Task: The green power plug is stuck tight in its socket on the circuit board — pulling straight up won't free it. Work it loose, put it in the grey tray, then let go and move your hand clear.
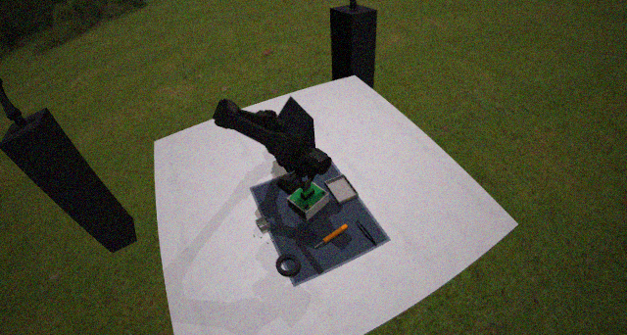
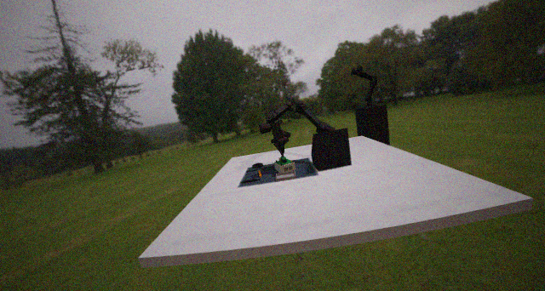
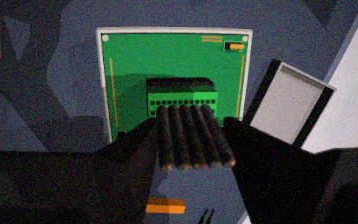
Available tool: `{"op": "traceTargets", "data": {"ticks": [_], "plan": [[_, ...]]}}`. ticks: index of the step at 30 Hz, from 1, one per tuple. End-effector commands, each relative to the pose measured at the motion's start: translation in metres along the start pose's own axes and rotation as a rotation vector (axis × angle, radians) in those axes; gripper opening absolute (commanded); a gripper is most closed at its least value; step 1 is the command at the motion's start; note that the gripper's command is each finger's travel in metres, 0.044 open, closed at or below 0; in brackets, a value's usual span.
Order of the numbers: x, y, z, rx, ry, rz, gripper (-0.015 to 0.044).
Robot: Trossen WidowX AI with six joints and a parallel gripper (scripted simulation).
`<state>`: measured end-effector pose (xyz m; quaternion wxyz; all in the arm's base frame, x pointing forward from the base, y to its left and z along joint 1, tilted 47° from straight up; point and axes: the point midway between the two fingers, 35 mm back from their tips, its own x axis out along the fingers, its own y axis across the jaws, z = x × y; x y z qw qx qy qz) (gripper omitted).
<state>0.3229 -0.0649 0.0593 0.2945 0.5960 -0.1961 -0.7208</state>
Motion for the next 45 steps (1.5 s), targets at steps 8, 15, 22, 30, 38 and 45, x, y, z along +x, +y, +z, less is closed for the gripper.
{"op": "traceTargets", "data": {"ticks": [8, 15, 22, 30, 38, 45], "plan": [[-0.014, -0.016, -0.001, 0.004, 0.032, 0.194, 0.0], [-0.015, -0.017, -0.001, 0.004, 0.032, 0.214, 0.0], [-0.018, -0.002, -0.001, 0.001, 0.032, 0.029, 0.0], [-0.021, 0.001, -0.001, 0.001, 0.032, -0.006, 0.0], [-0.02, -0.017, -0.001, 0.004, 0.032, 0.202, 0.0], [-0.022, -0.017, -0.001, 0.004, 0.032, 0.206, 0.0]]}}
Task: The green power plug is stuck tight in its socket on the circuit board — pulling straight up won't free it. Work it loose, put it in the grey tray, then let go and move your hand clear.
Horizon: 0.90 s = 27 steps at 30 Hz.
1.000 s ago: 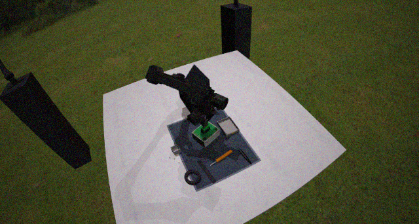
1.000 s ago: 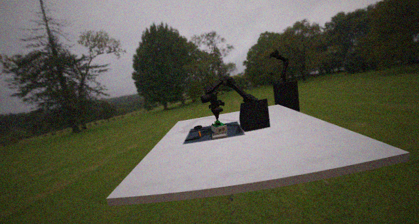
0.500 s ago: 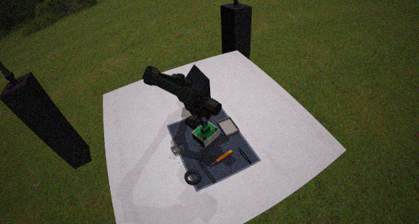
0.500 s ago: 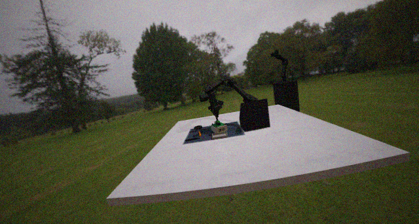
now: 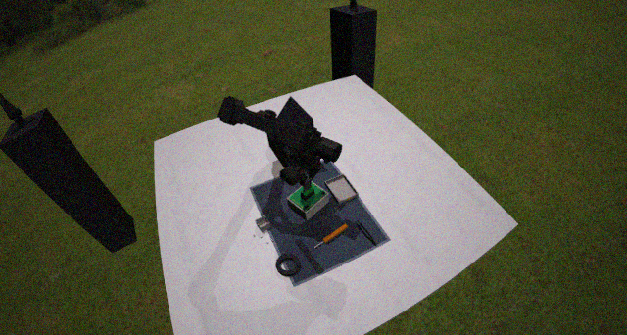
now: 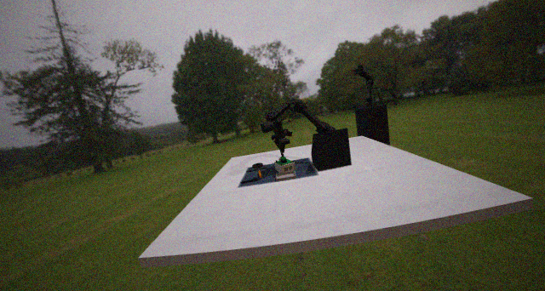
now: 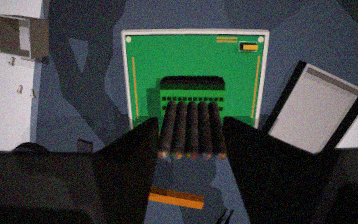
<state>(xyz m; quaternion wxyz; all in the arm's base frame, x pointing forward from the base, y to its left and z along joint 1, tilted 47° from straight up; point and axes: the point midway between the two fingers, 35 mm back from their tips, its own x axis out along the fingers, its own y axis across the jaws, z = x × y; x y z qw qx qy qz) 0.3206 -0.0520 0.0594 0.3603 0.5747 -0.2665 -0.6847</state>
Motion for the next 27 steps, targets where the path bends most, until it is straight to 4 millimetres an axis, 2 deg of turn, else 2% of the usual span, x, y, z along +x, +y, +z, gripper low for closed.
{"op": "traceTargets", "data": {"ticks": [1, 4, 15, 23, 27], "plan": [[-0.015, -0.003, -0.002, -0.018, 0.037, -0.025, 0.0], [-0.015, 0.005, -0.002, -0.019, 0.036, -0.107, 0.0], [-0.025, 0.006, -0.002, -0.019, 0.036, -0.108, 0.0], [0.003, 0.003, -0.003, -0.019, 0.036, -0.107, 0.0], [0.003, 0.003, -0.003, -0.019, 0.036, -0.107, 0.0105]]}}
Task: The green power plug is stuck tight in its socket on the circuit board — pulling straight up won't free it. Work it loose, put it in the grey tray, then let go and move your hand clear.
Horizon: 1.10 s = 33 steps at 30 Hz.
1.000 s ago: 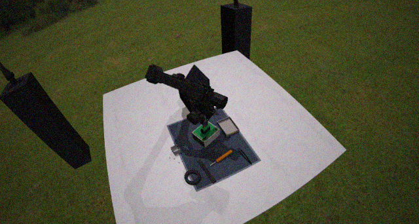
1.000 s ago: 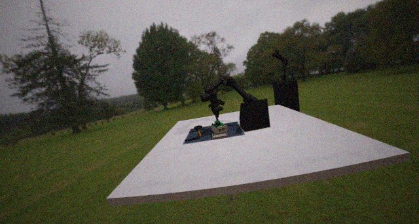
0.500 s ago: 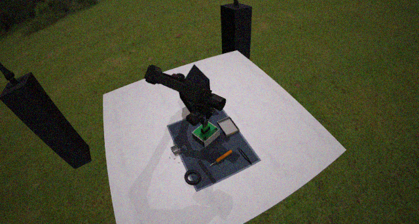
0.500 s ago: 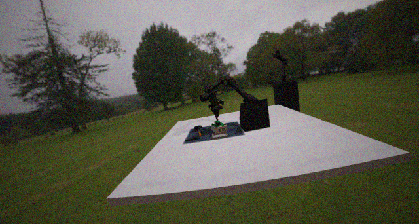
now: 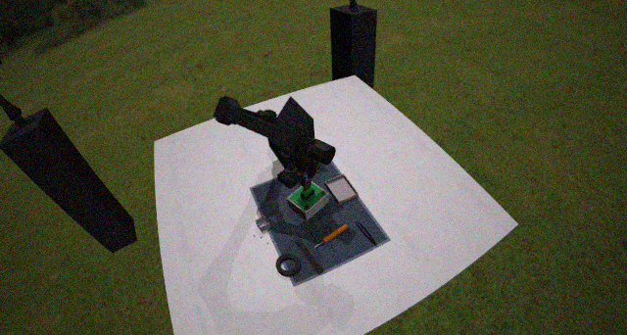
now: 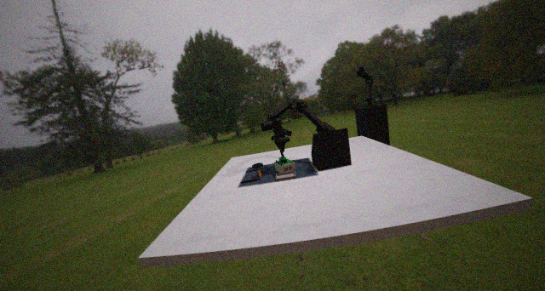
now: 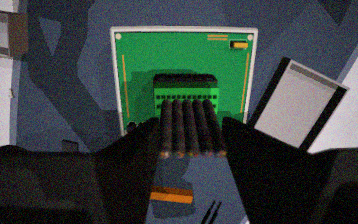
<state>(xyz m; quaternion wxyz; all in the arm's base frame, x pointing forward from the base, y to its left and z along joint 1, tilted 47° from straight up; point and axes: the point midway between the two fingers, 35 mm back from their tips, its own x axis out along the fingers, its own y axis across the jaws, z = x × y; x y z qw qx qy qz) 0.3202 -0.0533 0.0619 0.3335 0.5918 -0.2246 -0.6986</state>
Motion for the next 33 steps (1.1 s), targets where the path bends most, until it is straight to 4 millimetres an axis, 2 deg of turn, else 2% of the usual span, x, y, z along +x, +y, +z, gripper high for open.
{"op": "traceTargets", "data": {"ticks": [1, 6, 12, 22, 28, 33], "plan": [[0.003, 0.001, -0.003, 0.002, 0.013, -0.002, 0.0131], [0.003, 0.001, -0.003, 0.002, 0.013, -0.002, 0.025], [0.003, 0.001, -0.003, 0.002, 0.013, -0.002, 0.025], [0.02, 0.001, -0.004, 0.002, 0.0, 0.031, 0.025], [0.02, 0.001, -0.004, 0.002, 0.0, 0.031, 0.025], [0.02, 0.001, -0.004, 0.002, 0.0, 0.031, 0.0118]]}}
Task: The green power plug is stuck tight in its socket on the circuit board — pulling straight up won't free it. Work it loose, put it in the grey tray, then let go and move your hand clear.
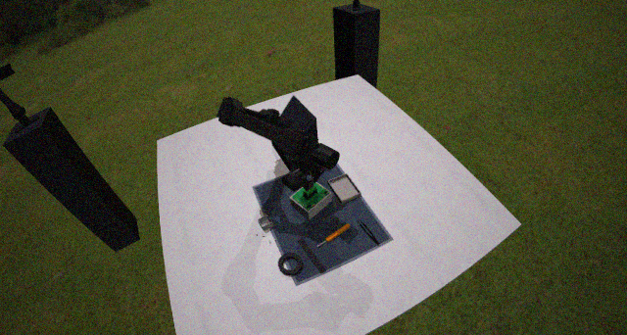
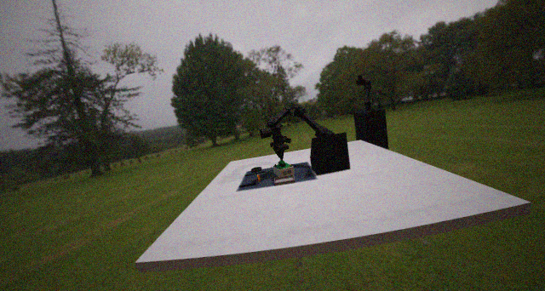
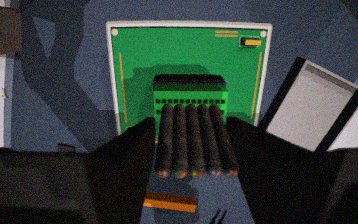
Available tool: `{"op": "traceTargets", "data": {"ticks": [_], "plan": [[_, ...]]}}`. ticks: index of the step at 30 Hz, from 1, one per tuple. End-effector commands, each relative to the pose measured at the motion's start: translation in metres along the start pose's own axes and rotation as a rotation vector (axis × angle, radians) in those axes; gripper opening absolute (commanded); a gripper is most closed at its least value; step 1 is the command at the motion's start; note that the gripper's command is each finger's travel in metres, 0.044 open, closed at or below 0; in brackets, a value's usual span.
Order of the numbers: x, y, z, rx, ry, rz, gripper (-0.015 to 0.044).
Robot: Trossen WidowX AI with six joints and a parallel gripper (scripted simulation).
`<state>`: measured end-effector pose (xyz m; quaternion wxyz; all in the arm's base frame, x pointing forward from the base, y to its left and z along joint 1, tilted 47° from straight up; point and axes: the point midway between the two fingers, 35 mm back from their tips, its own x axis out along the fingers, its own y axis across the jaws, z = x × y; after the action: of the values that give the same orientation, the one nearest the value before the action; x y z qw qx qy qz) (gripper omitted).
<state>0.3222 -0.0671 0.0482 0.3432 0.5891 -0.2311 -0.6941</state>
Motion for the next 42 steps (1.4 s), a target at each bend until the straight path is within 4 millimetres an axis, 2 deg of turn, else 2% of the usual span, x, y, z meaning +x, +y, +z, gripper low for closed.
{"op": "traceTargets", "data": {"ticks": [1, 5, 15, 22, 27, 37, 42], "plan": [[0.001, 0.001, 0.0, 0.005, -0.001, 0.005, 0.0092], [0.001, 0.001, 0.0, 0.005, -0.001, 0.005, 0.0], [0.001, 0.001, 0.0, 0.005, -0.001, 0.005, 0.0], [-0.016, -0.002, 0.0, 0.005, 0.011, 0.003, 0.0], [-0.017, -0.007, 0.0, 0.005, 0.011, 0.062, 0.0], [-0.018, 0.012, 0.0, 0.004, 0.011, -0.152, 0.0], [-0.02, 0.011, 0.0, 0.004, 0.011, -0.143, 0.0]]}}
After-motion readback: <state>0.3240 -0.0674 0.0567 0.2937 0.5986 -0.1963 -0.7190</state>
